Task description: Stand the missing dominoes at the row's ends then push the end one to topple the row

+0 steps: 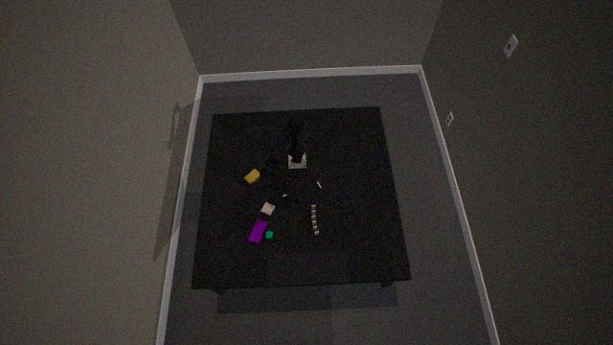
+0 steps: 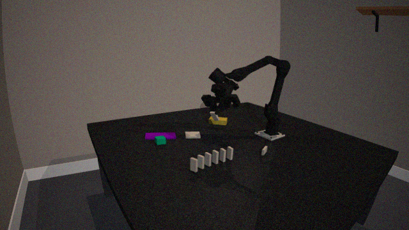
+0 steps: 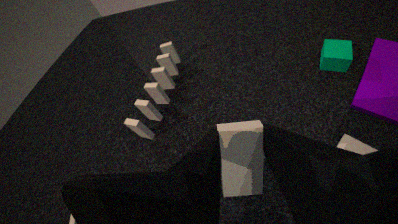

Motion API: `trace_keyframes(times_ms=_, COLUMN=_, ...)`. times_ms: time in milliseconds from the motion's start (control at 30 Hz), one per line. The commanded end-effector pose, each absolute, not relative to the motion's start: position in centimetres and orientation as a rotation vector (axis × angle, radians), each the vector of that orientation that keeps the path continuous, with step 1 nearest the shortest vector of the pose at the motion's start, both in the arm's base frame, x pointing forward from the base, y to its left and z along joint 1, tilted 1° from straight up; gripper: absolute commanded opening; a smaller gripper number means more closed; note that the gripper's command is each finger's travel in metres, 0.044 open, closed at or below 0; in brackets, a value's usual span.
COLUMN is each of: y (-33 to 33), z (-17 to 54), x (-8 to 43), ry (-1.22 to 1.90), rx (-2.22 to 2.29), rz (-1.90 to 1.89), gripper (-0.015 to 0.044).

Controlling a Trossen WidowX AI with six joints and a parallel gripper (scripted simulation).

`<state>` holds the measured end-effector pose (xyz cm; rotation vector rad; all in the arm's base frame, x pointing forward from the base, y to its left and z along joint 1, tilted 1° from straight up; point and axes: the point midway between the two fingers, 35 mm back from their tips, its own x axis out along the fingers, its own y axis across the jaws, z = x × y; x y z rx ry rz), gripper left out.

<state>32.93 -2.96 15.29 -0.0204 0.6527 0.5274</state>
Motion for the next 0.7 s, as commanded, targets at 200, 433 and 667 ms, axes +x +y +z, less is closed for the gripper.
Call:
trace_keyframes(times_ms=200, y=-3.4, z=15.3, x=31.7, ry=0.485, rx=0.011, rz=0.552, gripper=0.0107)
trace_keyframes(times_ms=433, y=-3.6, z=15.5, x=30.5, ry=0.37, rx=0.015, rz=0.573, gripper=0.0107)
trace_keyframes(times_ms=667, y=-3.6, z=15.6, x=29.0, ry=0.263, rx=0.004, rz=0.599, gripper=0.0107)
